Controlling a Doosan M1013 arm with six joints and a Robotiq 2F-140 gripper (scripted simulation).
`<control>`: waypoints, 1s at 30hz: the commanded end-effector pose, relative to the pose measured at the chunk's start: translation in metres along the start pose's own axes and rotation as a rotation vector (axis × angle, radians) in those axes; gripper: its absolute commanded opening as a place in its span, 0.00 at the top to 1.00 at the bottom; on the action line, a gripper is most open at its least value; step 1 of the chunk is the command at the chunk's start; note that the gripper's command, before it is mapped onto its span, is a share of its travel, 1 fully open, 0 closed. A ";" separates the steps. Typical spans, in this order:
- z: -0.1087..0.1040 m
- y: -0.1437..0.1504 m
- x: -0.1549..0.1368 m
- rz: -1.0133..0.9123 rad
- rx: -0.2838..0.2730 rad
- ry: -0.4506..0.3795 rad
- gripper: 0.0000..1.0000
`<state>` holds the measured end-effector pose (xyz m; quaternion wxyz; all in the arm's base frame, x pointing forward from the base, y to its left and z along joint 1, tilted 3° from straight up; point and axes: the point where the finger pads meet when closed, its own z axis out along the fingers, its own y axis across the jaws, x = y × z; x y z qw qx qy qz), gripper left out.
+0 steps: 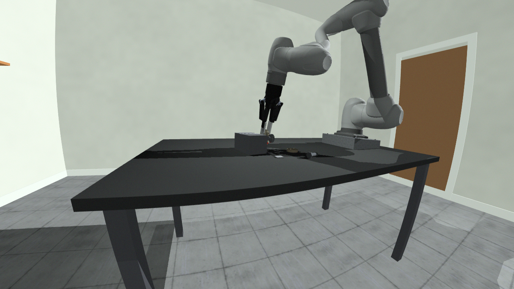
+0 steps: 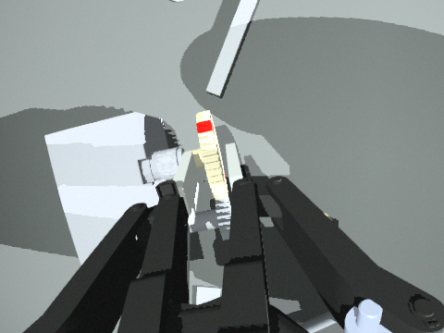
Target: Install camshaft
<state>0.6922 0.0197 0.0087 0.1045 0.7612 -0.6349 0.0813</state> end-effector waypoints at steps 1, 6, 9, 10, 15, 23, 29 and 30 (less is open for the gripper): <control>0.000 0.000 0.000 0.000 0.000 0.000 0.81; 0.000 -0.001 0.000 0.000 0.000 0.000 0.81; 0.000 -0.003 0.000 0.000 0.000 0.000 0.81; 0.000 -0.004 0.000 0.000 0.000 0.000 0.81; 0.000 -0.008 0.000 0.000 0.000 0.000 0.81; 0.000 -0.009 0.000 0.000 0.000 0.000 0.81; 0.000 -0.006 0.000 0.000 0.000 0.000 0.81; 0.000 -0.005 0.000 0.000 0.000 0.000 0.81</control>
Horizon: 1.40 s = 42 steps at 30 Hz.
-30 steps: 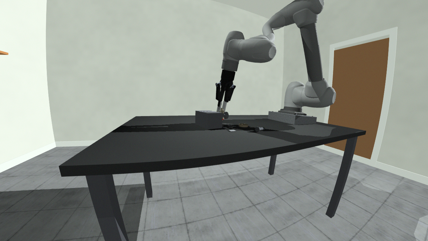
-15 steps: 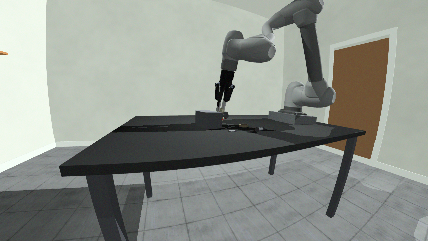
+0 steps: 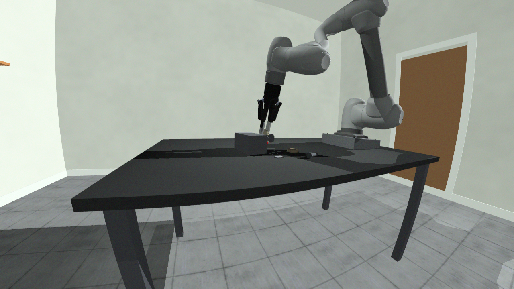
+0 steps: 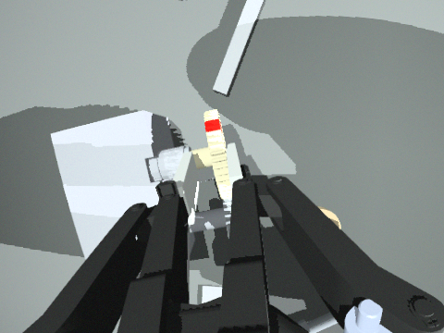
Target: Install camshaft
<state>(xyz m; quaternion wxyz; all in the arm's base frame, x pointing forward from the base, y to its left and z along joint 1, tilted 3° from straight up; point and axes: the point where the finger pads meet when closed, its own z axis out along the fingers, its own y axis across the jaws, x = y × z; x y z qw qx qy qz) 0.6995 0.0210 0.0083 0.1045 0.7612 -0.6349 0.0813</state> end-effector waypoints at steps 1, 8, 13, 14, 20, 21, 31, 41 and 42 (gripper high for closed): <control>0.000 0.003 0.000 0.000 0.000 0.000 0.81; 0.000 0.007 0.000 0.000 0.000 0.000 0.81; 0.000 0.007 0.000 0.000 0.000 0.000 0.81; 0.000 0.007 0.000 0.000 0.000 0.000 0.81; 0.000 0.007 0.000 0.000 0.000 0.000 0.81; 0.000 0.007 0.000 0.000 0.000 0.000 0.81; 0.000 0.007 0.000 0.000 0.000 0.000 0.81; 0.000 0.007 0.000 0.000 0.000 0.000 0.81; 0.000 0.007 0.000 0.000 0.000 0.000 0.81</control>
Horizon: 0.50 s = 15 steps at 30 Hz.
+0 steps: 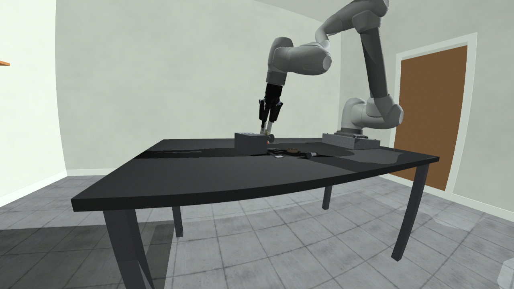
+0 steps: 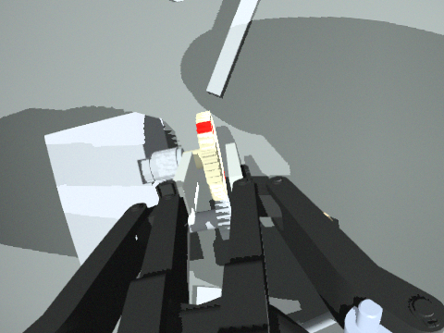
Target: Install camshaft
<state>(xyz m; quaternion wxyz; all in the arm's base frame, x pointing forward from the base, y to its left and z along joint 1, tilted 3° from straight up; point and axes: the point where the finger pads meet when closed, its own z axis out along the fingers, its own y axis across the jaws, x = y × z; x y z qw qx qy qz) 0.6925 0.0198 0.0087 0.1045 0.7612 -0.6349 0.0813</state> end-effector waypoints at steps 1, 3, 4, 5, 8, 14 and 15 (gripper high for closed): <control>0.000 0.000 0.000 0.000 0.000 0.000 0.81; 0.000 0.000 0.000 0.000 0.000 0.000 0.81; 0.000 0.000 0.000 0.000 0.000 0.000 0.81; 0.000 0.000 0.000 0.000 0.000 0.000 0.81; -0.001 0.000 0.000 0.000 0.000 0.000 0.81; -0.007 0.000 0.000 0.000 0.000 0.000 0.81; -0.008 0.000 0.000 0.000 0.000 0.000 0.81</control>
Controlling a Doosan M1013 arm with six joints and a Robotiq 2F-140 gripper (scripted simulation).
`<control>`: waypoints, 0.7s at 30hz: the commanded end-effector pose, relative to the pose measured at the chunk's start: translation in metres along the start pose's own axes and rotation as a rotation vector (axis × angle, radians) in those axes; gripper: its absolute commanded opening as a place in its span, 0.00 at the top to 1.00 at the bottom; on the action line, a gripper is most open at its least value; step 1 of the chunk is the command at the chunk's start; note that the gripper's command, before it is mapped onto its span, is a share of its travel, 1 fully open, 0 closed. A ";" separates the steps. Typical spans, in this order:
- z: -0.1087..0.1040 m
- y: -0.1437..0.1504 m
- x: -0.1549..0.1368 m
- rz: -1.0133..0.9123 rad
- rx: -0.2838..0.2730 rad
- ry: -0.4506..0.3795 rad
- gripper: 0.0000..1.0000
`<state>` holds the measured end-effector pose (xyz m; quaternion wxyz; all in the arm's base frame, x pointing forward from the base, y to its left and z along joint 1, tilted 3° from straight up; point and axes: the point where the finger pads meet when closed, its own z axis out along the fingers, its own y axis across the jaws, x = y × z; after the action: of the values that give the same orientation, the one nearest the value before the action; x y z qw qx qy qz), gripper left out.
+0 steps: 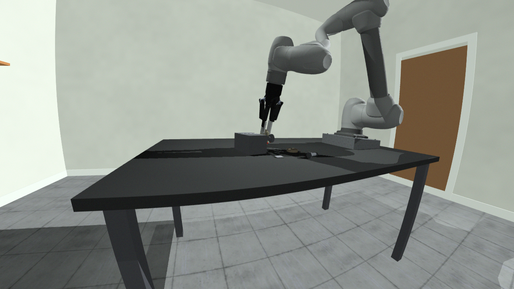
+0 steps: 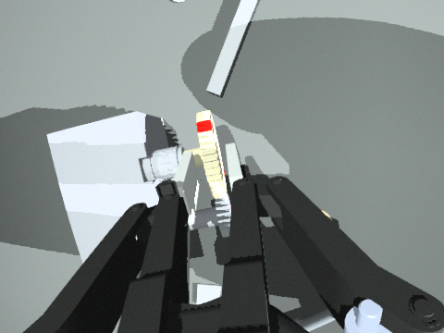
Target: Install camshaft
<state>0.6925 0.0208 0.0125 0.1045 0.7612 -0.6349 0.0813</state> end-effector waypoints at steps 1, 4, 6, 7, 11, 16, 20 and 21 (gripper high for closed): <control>-0.006 0.000 0.000 0.000 0.000 0.000 0.81; -0.010 0.000 0.000 0.000 0.000 0.000 0.81; -0.013 0.000 0.000 0.000 0.000 0.000 0.81; -0.015 0.000 0.000 0.000 0.000 0.000 0.81; -0.026 0.000 0.000 0.000 0.000 0.000 0.81; -0.037 0.000 0.000 0.000 0.000 0.000 0.81; -0.043 0.000 0.000 0.000 0.000 0.000 0.81; -0.043 0.000 0.000 0.000 0.000 0.000 0.81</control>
<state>0.6929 0.0312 0.0507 0.1045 0.7612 -0.6349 0.0813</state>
